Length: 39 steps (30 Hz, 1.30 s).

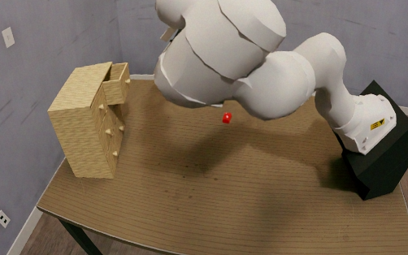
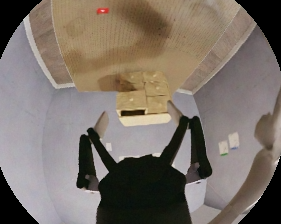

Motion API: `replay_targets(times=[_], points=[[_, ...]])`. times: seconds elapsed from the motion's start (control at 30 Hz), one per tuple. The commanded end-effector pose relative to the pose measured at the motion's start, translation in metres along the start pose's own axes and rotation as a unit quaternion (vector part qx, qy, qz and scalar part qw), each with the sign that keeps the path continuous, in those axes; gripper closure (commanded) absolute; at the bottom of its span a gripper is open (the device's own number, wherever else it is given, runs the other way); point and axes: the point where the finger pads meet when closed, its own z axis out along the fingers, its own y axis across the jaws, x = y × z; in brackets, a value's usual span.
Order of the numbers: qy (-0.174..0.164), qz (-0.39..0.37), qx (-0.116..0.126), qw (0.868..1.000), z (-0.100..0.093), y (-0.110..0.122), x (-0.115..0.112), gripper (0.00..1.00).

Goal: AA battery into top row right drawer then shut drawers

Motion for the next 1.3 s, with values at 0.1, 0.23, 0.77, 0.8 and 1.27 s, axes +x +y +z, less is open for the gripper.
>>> replay_targets(times=[0.1,0.23,0.77,0.8,1.27], points=[[0.111,0.048,-0.010,0.993,-0.005,0.001,0.004,0.00],[0.173,0.048,-0.013,0.984,-0.008,0.000,0.001,0.00],[0.309,0.045,-0.019,0.950,-0.017,0.000,-0.006,0.00],[0.314,0.045,-0.020,0.948,-0.017,0.000,-0.006,0.00],[0.328,0.045,-0.020,0.943,-0.018,0.000,-0.007,0.00]])
